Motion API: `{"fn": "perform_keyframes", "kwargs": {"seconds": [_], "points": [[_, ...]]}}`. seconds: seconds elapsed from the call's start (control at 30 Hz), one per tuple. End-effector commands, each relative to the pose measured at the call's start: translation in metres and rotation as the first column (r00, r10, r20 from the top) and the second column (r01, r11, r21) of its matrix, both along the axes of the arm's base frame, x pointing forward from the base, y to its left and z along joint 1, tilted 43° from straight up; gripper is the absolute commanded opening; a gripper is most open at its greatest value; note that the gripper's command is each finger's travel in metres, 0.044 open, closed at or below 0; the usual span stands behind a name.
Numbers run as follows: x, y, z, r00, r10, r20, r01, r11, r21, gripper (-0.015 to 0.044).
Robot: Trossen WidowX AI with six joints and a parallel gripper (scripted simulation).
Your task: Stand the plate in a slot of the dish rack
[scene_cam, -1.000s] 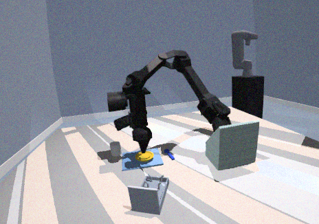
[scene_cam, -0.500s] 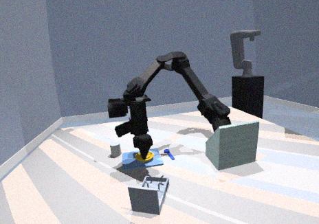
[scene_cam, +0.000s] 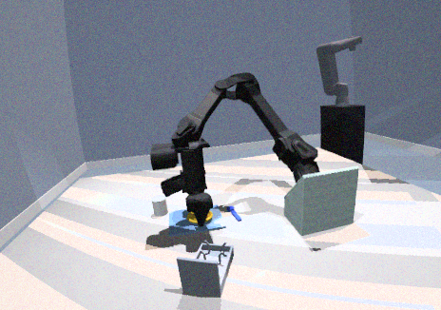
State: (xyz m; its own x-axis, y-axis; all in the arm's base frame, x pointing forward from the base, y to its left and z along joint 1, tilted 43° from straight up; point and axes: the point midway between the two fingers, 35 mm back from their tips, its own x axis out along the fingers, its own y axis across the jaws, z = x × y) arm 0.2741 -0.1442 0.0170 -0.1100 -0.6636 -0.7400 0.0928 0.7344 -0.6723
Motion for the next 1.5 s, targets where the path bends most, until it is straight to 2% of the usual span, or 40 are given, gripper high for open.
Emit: {"fn": "perform_keyframes", "kwargs": {"seconds": [0.0, 0.47, 0.87, 1.47], "points": [[-0.003, -0.002, -0.002, 1.000, 0.000, -0.009, 0.000, 1.000, -0.003, 0.0396], [-0.003, -0.002, -0.002, 1.000, 0.000, -0.009, 0.000, 1.000, -0.003, 0.0316], [0.015, 0.029, 0.029, 1.000, 0.003, -0.005, -0.003, 1.000, 0.011, 0.0001], [0.032, 0.085, 0.087, 1.000, 0.002, -0.007, -0.002, 1.000, 0.014, 0.0000]]}}
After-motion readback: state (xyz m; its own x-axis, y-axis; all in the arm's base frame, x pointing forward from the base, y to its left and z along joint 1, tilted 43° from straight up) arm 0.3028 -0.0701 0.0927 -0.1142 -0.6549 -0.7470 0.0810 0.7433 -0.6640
